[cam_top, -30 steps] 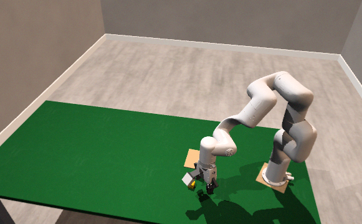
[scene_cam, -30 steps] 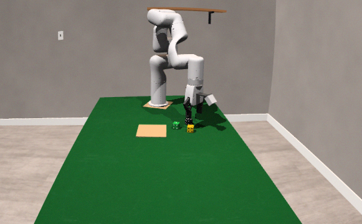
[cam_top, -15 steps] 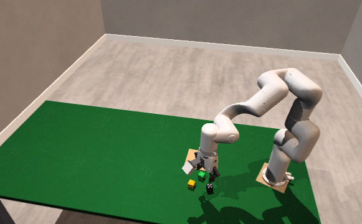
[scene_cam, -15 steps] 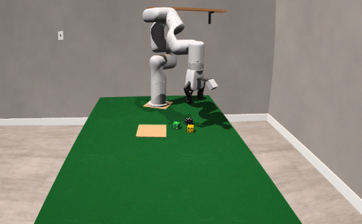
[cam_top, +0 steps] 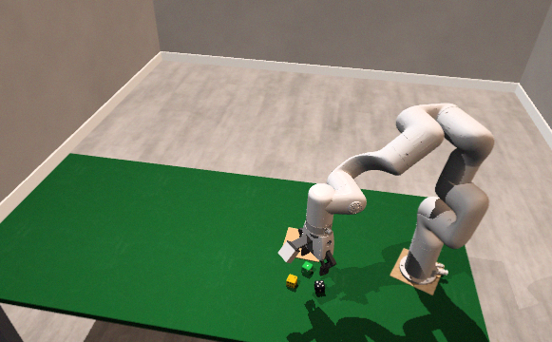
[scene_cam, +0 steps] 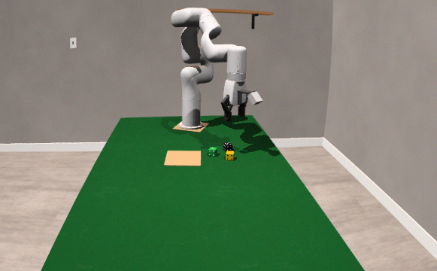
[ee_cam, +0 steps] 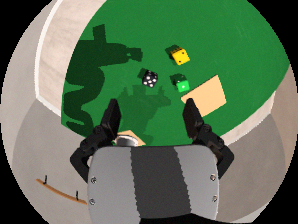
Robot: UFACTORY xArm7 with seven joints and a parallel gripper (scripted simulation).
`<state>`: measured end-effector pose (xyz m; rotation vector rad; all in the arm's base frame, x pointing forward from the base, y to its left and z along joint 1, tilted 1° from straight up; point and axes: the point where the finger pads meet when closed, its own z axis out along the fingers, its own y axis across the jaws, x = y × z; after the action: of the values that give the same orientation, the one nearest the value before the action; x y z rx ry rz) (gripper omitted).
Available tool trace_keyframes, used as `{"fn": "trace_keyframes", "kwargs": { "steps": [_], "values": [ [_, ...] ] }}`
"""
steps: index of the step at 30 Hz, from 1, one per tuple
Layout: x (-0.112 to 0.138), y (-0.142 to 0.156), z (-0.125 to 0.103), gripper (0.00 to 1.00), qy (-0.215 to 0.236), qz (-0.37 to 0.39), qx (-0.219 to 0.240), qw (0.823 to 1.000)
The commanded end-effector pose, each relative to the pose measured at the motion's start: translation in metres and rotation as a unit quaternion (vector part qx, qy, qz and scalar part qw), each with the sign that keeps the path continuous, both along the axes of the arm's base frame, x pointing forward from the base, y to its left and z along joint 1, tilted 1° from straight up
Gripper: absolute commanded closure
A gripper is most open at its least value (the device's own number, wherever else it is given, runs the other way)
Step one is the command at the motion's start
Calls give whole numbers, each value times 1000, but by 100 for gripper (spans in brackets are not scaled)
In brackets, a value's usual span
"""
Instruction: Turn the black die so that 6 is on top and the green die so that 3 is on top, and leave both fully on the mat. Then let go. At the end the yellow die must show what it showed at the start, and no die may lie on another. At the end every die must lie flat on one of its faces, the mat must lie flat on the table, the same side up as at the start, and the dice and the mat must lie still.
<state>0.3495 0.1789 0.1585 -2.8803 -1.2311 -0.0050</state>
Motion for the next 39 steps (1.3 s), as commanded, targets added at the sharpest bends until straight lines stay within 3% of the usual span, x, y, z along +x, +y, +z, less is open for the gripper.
{"fn": "trace_keyframes", "kwargs": {
  "steps": [1, 9, 11, 34, 39],
  "values": [
    [-8, -8, 0, 0, -1, -87, 2, 996],
    [-17, -16, -1, 0, 0, -169, 2, 986],
    [-23, -21, -3, 0, 0, -220, 1, 975],
    [-24, -22, -3, 0, 0, -232, 1, 973],
    [-24, -22, -6, 0, 0, -278, 1, 960]
  ]
}}
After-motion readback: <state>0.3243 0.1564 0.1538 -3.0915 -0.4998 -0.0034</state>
